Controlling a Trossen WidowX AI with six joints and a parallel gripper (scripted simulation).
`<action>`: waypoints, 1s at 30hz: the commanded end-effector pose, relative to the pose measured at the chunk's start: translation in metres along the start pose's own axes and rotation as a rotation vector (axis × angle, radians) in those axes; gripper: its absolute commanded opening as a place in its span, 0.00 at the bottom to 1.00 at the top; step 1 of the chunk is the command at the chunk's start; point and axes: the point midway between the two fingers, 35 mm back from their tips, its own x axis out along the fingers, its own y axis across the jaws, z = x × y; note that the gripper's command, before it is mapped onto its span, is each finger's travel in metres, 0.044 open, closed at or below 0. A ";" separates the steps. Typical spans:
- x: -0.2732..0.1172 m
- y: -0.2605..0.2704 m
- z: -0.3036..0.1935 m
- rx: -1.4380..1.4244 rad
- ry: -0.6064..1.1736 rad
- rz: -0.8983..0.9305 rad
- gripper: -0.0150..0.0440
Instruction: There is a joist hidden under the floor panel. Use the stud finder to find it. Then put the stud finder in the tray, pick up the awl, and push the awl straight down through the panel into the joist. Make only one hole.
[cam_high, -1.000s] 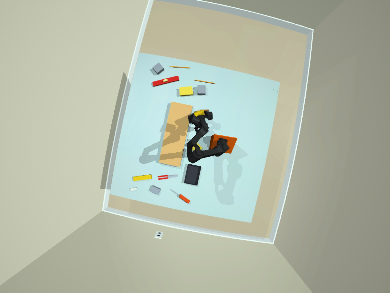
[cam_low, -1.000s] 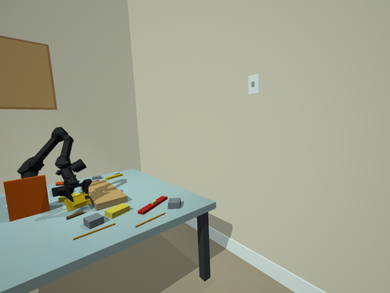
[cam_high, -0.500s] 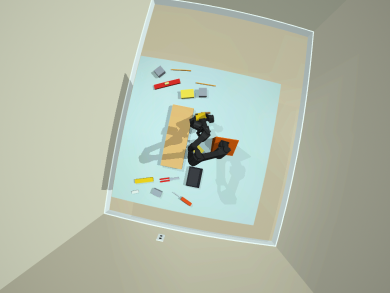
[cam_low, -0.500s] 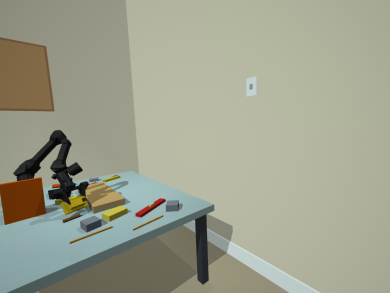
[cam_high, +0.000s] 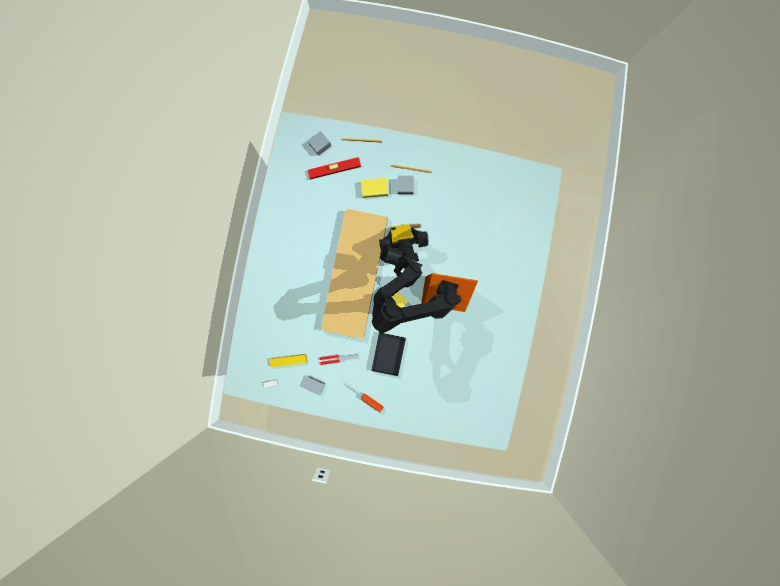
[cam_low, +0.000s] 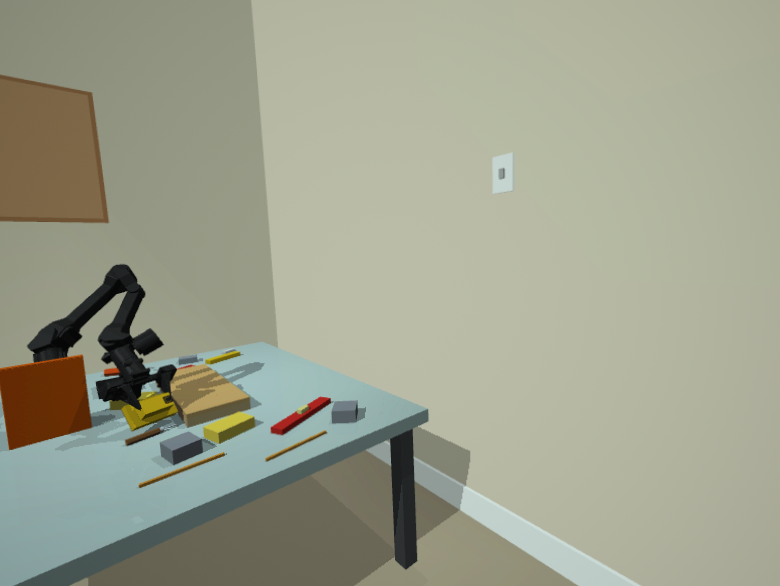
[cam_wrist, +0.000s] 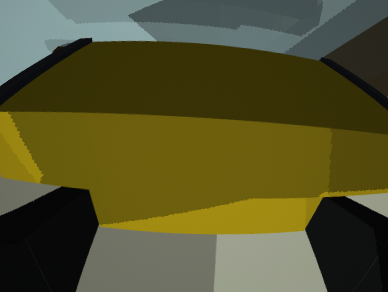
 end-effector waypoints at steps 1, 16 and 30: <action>0.000 0.001 -0.001 0.007 0.033 0.003 0.25; 0.000 0.001 0.002 0.008 0.101 0.006 0.25; 0.000 0.001 0.004 0.008 0.173 0.010 0.25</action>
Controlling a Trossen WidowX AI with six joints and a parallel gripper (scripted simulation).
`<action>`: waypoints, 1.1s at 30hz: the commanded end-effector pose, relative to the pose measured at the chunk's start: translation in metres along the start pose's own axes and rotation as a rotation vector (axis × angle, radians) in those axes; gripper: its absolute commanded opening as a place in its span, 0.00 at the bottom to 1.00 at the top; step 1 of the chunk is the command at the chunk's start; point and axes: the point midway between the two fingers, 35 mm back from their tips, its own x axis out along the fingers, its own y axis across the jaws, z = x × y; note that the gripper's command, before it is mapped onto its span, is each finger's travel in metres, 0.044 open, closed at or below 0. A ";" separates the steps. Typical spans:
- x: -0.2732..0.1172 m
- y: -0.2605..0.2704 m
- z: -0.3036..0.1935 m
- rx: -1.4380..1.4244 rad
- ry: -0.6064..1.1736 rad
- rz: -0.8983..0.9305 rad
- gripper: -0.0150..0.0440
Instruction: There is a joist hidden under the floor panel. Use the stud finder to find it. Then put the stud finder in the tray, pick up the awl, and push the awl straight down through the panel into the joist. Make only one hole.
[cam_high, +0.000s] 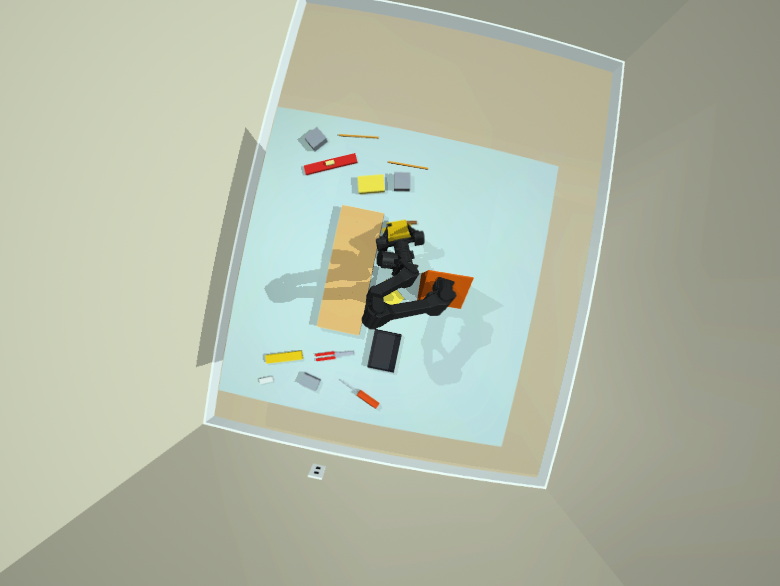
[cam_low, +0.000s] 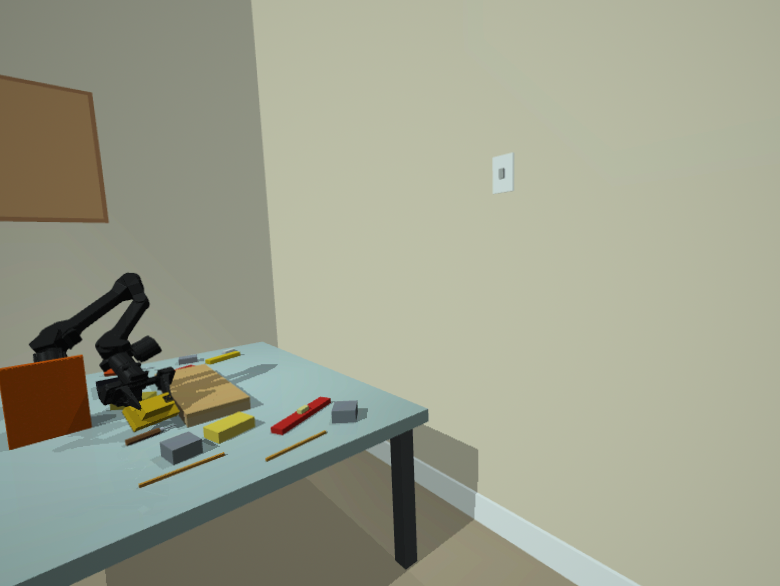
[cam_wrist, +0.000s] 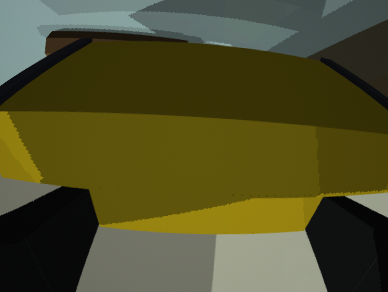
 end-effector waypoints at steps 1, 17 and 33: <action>0.000 0.001 -0.001 0.007 0.031 0.004 0.25; -0.002 0.000 0.002 0.002 0.078 -0.005 0.25; -0.025 -0.001 -0.006 0.010 0.136 -0.015 0.25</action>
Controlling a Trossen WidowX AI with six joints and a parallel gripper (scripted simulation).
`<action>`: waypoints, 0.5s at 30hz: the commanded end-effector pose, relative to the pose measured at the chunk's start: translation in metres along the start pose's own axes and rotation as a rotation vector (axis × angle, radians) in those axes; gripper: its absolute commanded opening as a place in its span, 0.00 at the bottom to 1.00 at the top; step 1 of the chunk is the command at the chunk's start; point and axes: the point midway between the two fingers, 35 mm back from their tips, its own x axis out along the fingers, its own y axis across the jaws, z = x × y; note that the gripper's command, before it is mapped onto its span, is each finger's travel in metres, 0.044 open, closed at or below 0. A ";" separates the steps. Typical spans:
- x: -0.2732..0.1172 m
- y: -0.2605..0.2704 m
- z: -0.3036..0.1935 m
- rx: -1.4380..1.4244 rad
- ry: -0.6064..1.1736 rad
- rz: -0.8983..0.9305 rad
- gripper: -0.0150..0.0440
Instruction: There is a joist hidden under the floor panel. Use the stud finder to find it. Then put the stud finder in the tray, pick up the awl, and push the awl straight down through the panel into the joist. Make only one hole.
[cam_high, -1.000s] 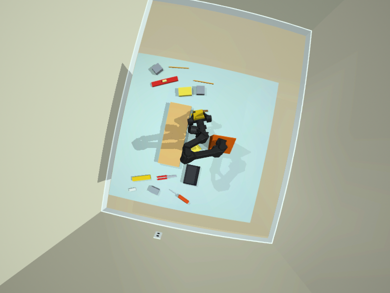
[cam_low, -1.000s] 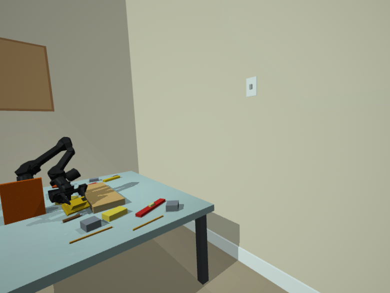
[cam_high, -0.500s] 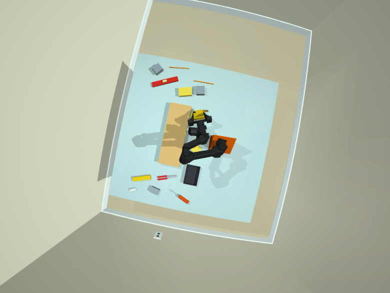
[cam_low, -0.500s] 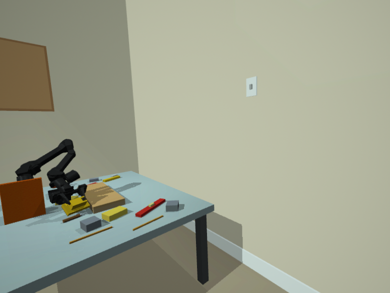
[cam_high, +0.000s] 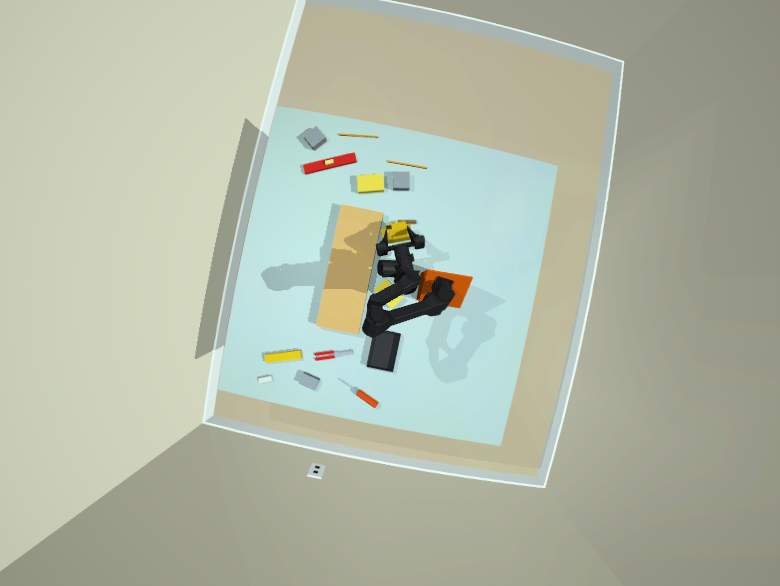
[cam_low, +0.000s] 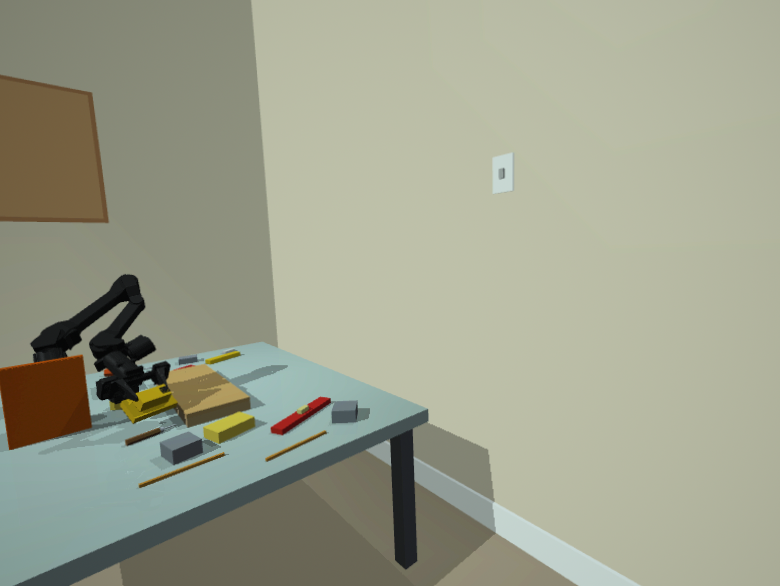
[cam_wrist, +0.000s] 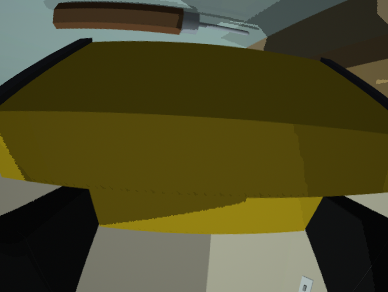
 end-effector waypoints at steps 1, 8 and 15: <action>0.000 0.000 0.000 0.006 0.011 0.003 0.25; 0.002 0.000 0.007 0.005 0.007 0.004 0.25; 0.004 -0.001 0.014 0.004 0.003 0.004 0.25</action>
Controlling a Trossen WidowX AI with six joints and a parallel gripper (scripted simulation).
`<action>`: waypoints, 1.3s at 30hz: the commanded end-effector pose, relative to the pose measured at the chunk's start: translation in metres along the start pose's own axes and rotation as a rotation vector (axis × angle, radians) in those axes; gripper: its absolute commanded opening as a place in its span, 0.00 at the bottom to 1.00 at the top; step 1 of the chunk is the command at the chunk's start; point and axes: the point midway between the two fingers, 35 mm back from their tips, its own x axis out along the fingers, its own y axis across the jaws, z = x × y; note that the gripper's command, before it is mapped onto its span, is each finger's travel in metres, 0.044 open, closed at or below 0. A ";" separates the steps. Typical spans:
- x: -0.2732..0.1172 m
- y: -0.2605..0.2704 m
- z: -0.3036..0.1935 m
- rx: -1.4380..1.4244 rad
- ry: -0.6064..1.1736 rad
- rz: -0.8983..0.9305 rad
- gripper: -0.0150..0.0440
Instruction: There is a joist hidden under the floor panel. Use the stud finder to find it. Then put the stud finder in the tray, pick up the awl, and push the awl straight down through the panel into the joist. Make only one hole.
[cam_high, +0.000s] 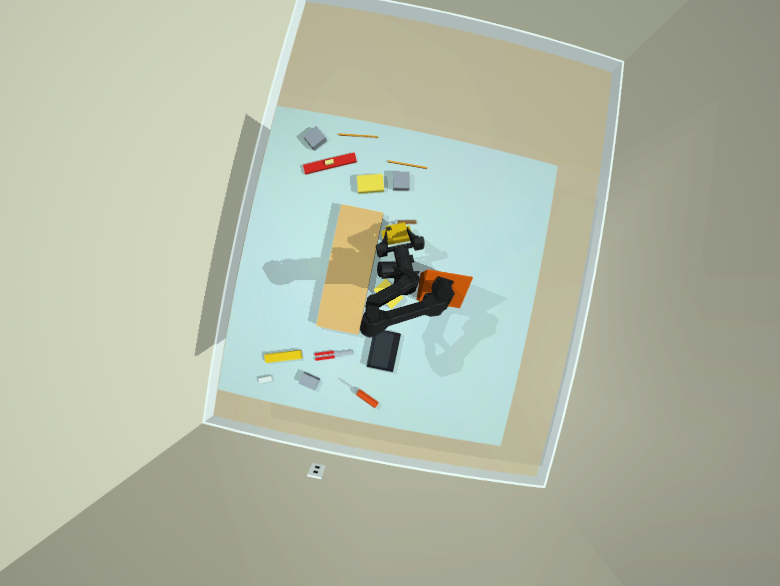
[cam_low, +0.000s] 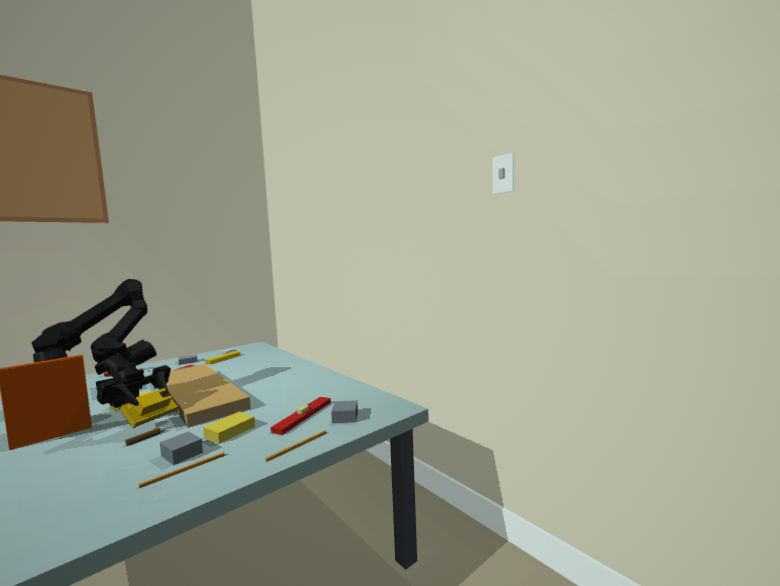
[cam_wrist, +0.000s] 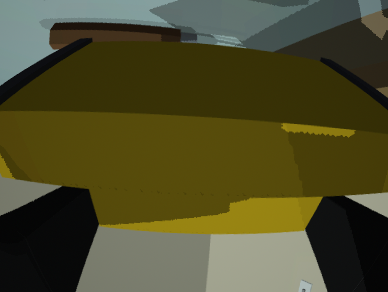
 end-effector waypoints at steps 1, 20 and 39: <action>0.001 0.000 0.002 0.006 0.011 0.002 0.25; 0.006 0.001 0.020 0.003 0.003 0.002 0.25; 0.006 0.001 0.028 -0.004 -0.010 0.001 0.90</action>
